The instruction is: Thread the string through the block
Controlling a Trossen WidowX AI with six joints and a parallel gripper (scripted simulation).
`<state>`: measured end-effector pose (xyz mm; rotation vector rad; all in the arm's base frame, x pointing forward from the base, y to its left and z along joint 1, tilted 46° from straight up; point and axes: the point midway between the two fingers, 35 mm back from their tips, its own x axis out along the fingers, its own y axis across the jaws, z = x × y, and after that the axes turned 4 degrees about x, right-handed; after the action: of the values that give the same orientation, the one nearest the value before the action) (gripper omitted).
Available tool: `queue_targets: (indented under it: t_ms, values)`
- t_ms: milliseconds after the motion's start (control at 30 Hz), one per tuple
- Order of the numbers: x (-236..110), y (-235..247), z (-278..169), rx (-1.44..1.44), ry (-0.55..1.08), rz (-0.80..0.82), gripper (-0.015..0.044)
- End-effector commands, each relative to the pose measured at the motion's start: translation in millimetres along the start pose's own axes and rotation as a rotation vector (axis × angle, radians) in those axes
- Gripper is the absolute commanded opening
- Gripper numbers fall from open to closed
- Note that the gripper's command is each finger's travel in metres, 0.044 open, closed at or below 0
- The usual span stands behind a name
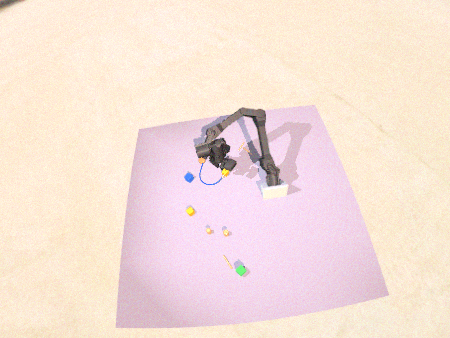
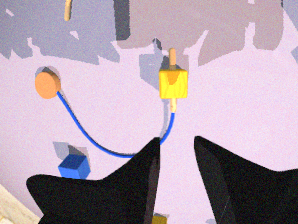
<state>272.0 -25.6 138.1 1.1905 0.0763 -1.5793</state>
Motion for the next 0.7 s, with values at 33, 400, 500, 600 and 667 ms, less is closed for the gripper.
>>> queue_targets:
  t_ms: [33, 400, 500, 600, 667]
  values:
    - [0.0, 0.0, 0.3, -0.016, 0.0, 0.0, 0.0122]
    - [-1.2, 2.1, 18.6, -1.003, -0.009, -0.006, 0.0122]
    - [-1.5, 2.5, 23.9, -1.291, -0.01, -0.01, 0.0122]
    - [-1.8, 2.8, 29.2, -1.578, -0.011, -0.014, 0.0122]
    - [-2.0, 2.9, 32.7, -1.77, -0.011, -0.017, 0.0122]
